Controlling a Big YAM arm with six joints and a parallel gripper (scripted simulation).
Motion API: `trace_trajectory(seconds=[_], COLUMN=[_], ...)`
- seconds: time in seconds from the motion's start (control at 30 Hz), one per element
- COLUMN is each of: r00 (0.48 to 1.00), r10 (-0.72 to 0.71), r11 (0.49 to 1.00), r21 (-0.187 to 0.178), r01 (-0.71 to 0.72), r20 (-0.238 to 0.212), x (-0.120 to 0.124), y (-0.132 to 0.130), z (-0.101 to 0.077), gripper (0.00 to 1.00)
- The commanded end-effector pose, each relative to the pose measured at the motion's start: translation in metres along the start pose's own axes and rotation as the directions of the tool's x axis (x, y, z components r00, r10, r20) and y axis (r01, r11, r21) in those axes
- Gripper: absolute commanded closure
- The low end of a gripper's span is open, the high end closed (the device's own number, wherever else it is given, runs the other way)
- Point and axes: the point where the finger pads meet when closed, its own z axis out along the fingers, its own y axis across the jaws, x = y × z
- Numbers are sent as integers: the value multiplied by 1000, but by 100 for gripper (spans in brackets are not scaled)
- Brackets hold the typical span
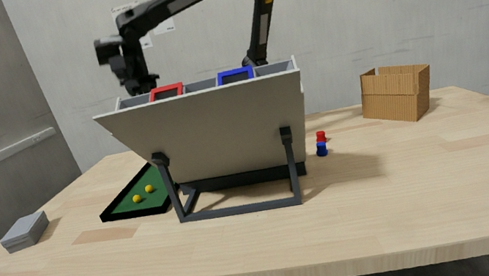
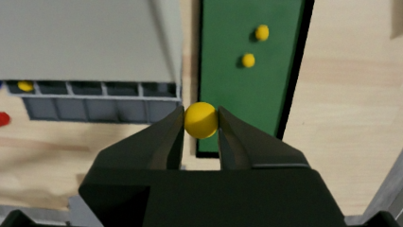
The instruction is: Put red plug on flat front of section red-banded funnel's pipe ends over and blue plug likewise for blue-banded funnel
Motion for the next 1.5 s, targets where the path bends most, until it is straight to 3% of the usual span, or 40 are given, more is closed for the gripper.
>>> trace_trajectory(seconds=[0.0, 0.53, 1.17, 1.47], r00=[999, 970, 970, 970], r10=[31, 14, 13, 12], r11=[999, 1000, 1000, 1000], r21=[14, 18, 19, 18], r01=[-31, -19, -18, -17], r20=[44, 242, 243, 242], x=[-7, -77, -79, -163], y=[7, 76, 75, 74], z=[-26, -111, -112, -95], gripper=[100, 100, 100, 100])
